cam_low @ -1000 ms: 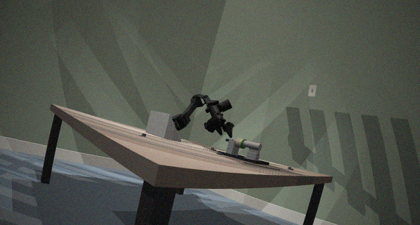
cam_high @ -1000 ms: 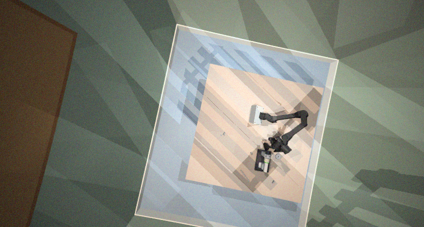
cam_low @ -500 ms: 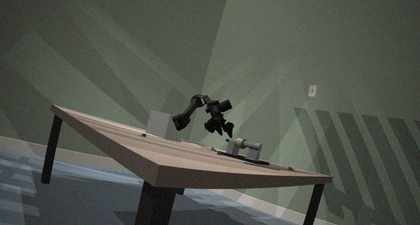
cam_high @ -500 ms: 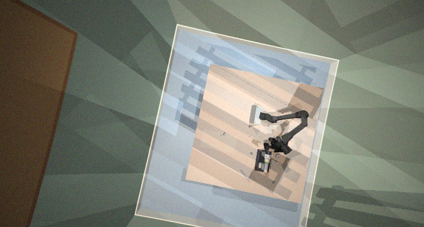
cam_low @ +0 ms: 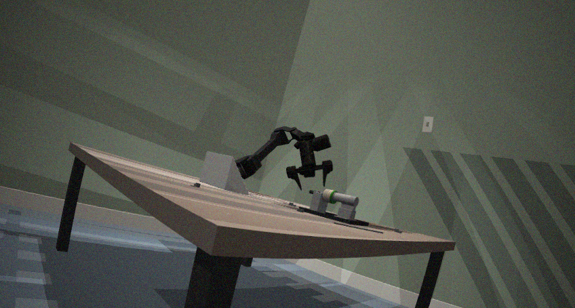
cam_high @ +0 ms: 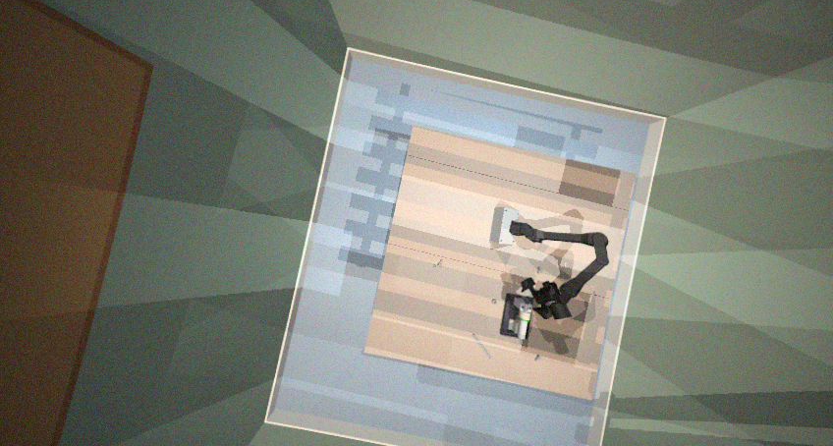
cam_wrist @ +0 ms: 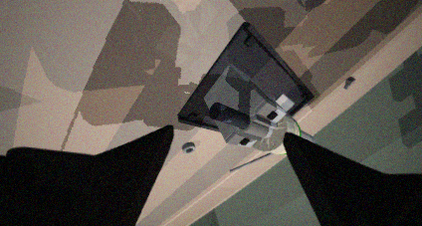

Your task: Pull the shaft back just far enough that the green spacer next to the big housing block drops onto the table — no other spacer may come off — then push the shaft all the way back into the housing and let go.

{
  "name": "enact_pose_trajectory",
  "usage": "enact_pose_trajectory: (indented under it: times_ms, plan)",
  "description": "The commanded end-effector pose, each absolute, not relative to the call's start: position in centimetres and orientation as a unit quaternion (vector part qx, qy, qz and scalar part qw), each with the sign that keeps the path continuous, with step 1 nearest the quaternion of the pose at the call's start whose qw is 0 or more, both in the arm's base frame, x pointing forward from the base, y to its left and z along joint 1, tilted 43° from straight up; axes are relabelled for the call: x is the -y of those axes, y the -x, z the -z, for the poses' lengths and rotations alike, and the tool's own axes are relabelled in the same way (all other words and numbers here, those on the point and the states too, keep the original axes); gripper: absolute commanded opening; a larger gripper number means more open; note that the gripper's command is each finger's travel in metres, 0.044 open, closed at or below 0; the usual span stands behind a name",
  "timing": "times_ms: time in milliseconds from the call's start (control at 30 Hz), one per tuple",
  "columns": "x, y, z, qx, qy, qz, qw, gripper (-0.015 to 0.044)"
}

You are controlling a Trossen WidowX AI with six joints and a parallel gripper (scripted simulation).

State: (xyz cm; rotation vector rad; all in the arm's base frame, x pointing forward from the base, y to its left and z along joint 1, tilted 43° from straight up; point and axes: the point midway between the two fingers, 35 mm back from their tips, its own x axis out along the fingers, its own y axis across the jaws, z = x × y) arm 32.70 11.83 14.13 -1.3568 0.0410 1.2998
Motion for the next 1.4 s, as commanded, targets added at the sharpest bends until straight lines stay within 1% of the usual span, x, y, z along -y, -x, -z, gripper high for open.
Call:
enact_pose_trajectory:
  times_ms: [0,100,233,433,1367]
  plan:
    - [-11.9,-34.1,-14.5,-0.285,0.293,-0.574,0.709,0.0440]
    - [-11.8,-34.5,-14.7,-0.411,0.151,-0.538,0.720,0.0440]
    - [-11.7,-34.8,-15.2,-0.561,-0.027,-0.454,0.691,0.0440]
    - [-11.7,-34.9,-15.6,-0.675,-0.174,-0.342,0.630,0.0440]
    - [-11.7,-34.9,-15.7,-0.678,-0.178,-0.339,0.628,0.0440]
